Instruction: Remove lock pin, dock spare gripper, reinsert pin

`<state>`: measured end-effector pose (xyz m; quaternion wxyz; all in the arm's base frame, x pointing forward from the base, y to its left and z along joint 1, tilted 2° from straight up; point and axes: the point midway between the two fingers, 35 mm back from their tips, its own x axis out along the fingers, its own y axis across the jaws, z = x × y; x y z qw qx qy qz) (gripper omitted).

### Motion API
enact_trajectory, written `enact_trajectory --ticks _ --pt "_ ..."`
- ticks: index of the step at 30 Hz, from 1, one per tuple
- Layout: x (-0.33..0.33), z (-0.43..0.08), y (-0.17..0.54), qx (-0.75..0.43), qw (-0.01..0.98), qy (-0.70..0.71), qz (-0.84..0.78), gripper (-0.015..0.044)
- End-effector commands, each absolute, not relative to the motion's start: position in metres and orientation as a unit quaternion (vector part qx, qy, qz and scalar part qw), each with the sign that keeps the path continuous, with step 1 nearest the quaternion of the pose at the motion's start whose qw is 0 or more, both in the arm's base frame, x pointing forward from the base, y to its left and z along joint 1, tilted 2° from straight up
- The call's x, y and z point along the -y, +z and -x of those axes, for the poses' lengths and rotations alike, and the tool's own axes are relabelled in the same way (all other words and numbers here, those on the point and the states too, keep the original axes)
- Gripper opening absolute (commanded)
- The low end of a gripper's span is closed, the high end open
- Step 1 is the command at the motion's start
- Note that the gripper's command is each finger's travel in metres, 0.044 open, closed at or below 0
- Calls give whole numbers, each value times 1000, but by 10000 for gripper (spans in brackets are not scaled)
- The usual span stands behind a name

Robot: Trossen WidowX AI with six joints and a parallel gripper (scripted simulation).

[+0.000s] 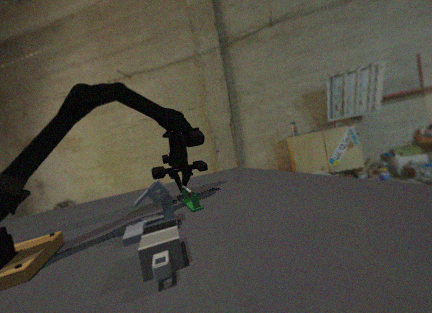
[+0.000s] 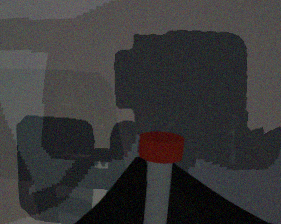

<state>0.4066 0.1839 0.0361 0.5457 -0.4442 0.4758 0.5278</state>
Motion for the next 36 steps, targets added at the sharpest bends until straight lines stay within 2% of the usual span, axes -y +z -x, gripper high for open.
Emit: enact_trajectory --ticks 1,6,36 --pt "-184 -407 36 -476 546 528 444 79" --pt "-184 -407 36 -476 546 528 444 200" --pt "-184 -403 106 -480 541 530 443 200"
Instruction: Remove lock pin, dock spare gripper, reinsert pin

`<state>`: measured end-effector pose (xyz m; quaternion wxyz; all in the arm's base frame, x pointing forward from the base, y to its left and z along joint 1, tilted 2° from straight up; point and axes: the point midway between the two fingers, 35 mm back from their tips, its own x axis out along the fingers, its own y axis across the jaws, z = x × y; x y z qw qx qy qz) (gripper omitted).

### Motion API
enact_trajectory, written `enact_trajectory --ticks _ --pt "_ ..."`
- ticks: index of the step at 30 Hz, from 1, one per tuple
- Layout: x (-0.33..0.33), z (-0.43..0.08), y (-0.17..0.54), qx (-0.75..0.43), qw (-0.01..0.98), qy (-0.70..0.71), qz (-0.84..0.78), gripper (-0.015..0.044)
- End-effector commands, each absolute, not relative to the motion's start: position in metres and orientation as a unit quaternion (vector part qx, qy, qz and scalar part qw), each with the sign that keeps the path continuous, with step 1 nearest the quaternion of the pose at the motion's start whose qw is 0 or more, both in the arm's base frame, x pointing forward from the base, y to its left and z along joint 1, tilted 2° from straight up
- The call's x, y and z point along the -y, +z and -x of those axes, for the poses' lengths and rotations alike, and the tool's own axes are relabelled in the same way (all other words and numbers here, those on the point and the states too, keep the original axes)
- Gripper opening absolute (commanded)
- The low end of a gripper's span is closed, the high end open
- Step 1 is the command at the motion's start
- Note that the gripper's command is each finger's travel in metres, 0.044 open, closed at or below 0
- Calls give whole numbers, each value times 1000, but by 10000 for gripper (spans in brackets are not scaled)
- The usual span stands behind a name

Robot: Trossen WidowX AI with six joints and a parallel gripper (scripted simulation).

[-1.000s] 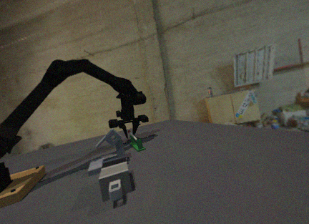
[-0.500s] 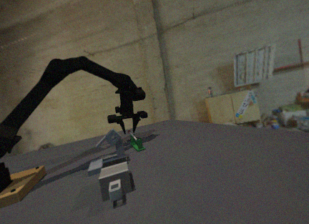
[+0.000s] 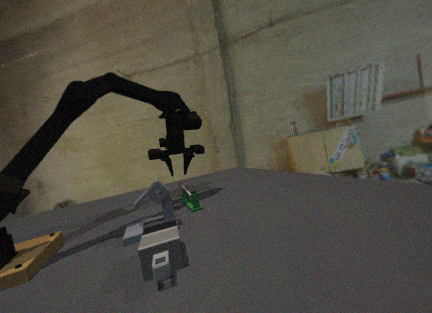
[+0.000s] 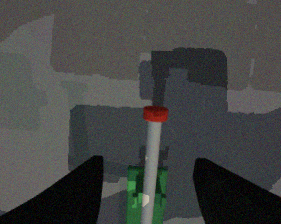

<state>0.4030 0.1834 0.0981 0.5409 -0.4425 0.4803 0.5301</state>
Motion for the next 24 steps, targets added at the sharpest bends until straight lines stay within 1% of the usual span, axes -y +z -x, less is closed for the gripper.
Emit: enact_trajectory --ticks 1,2,7,9,13,24 --pt "-184 -403 109 -480 541 530 443 200" --pt "-184 -403 112 -480 541 530 443 200" --pt "-183 -403 104 -480 541 530 443 331" --pt "-176 -403 111 -481 541 526 447 279" --pt "-130 -401 155 -485 540 502 471 180" --pt "-122 -399 161 -486 539 498 475 180"
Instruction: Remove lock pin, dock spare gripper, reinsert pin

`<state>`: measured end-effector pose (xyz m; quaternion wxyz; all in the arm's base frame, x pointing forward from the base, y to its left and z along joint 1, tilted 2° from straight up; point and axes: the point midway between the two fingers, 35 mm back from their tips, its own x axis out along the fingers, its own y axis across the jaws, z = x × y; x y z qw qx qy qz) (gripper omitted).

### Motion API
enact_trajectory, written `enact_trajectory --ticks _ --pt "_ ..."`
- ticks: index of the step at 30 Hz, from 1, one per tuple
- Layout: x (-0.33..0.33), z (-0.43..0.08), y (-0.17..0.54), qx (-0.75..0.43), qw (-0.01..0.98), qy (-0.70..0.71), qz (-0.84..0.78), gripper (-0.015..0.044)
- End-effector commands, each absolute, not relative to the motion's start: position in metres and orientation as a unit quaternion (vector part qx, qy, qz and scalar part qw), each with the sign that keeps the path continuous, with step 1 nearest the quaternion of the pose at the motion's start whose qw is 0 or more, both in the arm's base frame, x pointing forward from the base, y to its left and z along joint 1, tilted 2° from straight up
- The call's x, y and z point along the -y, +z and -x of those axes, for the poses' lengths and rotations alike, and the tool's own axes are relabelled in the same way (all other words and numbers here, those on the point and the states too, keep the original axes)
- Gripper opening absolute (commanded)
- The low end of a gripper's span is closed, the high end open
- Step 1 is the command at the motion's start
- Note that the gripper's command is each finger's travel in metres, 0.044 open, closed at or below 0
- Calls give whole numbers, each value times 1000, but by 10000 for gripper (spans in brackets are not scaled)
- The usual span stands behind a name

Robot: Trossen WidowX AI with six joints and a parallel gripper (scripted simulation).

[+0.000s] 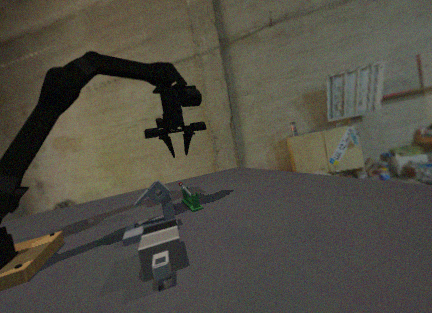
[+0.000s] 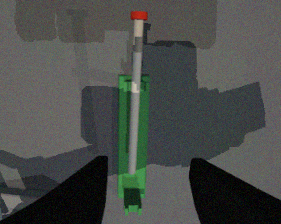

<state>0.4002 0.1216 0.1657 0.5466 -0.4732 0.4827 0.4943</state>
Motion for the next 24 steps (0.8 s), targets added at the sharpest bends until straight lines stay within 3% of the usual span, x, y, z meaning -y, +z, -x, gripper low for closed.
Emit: enact_trajectory --ticks 1,9,24 --pt "-122 -400 157 -486 539 498 475 180" --pt "-120 -405 94 -486 540 497 475 180" --pt "-119 -406 74 -486 540 497 475 180"
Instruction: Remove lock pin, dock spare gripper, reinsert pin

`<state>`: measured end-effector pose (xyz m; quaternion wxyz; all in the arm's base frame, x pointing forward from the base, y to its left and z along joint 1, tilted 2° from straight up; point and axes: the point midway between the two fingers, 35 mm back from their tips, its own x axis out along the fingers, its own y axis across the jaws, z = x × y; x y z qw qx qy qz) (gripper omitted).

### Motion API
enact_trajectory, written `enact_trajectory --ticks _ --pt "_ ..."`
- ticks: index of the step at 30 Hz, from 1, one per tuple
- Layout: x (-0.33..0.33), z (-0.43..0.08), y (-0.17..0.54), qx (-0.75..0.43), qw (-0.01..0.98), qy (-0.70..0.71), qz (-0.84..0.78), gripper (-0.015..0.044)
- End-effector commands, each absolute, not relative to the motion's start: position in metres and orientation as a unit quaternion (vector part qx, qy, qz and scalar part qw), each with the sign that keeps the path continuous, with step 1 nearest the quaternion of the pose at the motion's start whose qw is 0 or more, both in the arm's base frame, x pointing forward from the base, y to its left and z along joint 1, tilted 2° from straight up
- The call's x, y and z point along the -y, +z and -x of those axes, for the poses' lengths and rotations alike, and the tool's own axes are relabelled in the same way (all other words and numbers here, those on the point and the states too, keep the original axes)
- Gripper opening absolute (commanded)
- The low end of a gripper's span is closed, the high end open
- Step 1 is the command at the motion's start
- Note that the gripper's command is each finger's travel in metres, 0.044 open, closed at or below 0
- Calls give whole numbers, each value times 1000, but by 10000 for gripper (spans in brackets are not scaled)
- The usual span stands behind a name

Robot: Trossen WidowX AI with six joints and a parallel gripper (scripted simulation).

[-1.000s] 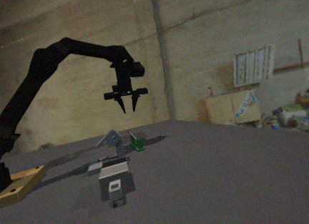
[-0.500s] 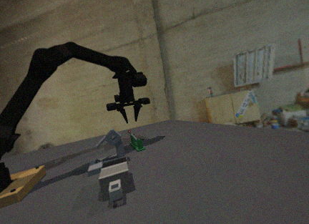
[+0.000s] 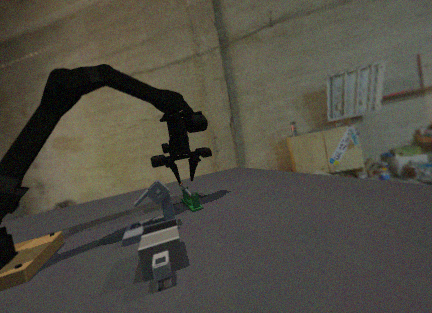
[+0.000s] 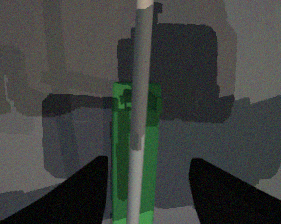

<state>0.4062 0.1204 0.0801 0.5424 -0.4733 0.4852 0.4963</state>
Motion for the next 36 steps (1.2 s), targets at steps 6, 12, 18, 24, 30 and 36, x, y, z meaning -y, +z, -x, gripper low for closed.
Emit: enact_trajectory --ticks 6,12,18,24,30,36 --pt "-119 -406 64 -486 540 497 475 180" --pt "-119 -405 54 -486 540 497 475 180" --pt "-119 -405 45 -486 539 497 475 180" --pt "-118 -404 35 -486 539 497 475 180" --pt "-118 -403 32 -486 539 497 475 154" --pt "-118 -403 32 -486 539 497 475 16"
